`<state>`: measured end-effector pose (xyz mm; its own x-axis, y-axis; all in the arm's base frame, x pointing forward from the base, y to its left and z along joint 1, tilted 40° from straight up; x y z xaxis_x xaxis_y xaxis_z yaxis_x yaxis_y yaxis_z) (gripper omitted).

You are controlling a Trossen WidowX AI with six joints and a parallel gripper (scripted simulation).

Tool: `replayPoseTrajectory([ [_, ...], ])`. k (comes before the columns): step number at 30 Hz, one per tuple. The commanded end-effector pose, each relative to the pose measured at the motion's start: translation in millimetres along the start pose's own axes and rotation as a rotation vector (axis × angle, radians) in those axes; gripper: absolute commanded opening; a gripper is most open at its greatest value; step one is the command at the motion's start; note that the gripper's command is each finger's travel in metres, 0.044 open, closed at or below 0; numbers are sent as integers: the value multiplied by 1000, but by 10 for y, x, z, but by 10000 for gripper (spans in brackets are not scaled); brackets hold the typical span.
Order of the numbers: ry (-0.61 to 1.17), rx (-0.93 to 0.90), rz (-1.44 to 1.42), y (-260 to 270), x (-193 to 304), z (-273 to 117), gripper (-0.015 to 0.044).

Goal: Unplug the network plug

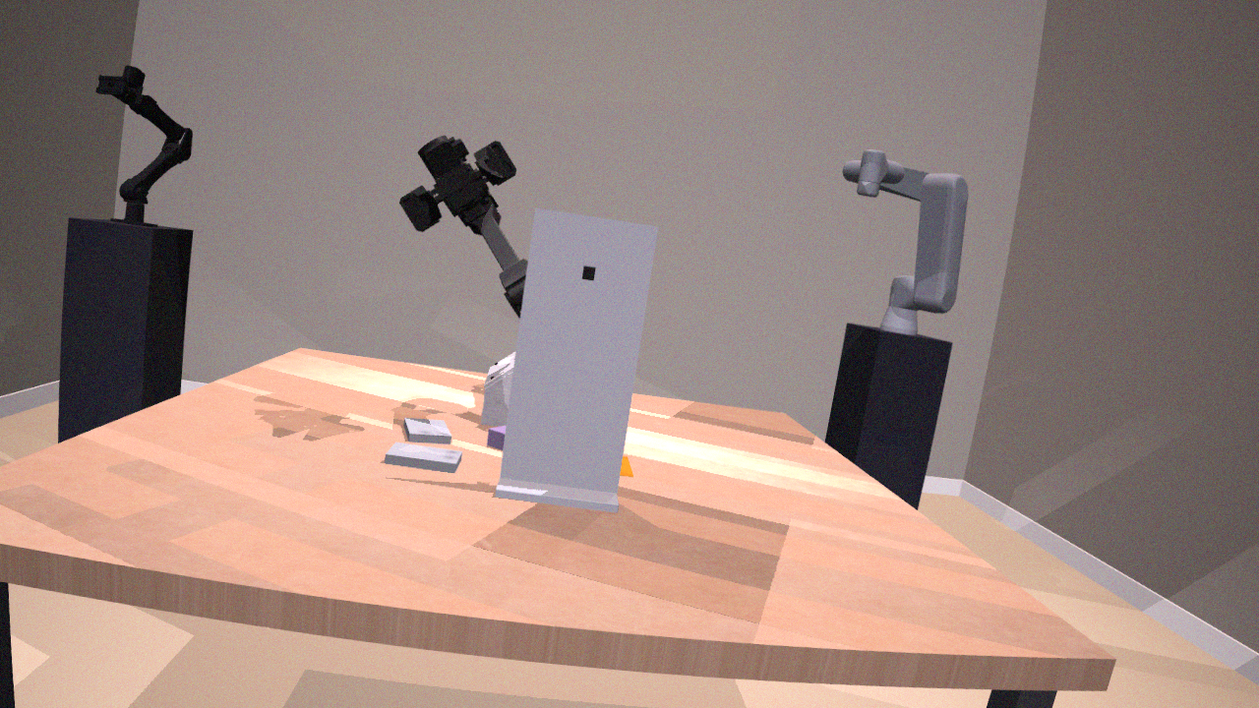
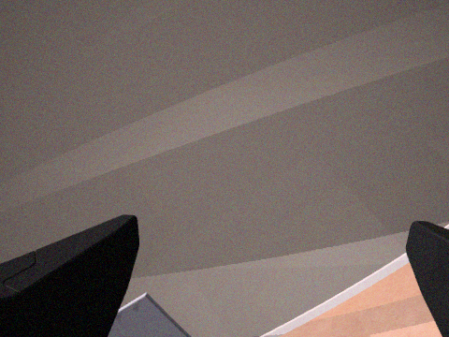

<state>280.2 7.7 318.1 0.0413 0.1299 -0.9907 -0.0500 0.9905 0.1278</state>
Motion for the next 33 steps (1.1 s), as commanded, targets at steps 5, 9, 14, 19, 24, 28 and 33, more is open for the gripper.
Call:
replayPoseTrajectory([
  [5, 14, -7, 73, 47, 194, 111, 269],
  [9, 31, -13, 155, 110, 424, 209, 164],
  [14, 53, -19, 256, 196, 716, 286, 156],
  [19, 76, -23, 356, 287, 1006, 313, 156],
  [24, 100, -24, 453, 374, 1287, 293, 156],
  [28, 119, -24, 529, 439, 1501, 245, 156],
  [33, 143, -21, 623, 509, 1745, 151, 156],
])
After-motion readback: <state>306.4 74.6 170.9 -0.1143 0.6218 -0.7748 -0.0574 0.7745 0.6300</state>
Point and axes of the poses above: the point midway between the two fingers, 35 mm back from their tips, its own z axis out along the fingers, its own y axis across the jaws, x = y × z, the point moved 3 cm from there along -z, back along the fingers, and after that the axes turned 8 degrees about z, right-handed, at the moved point
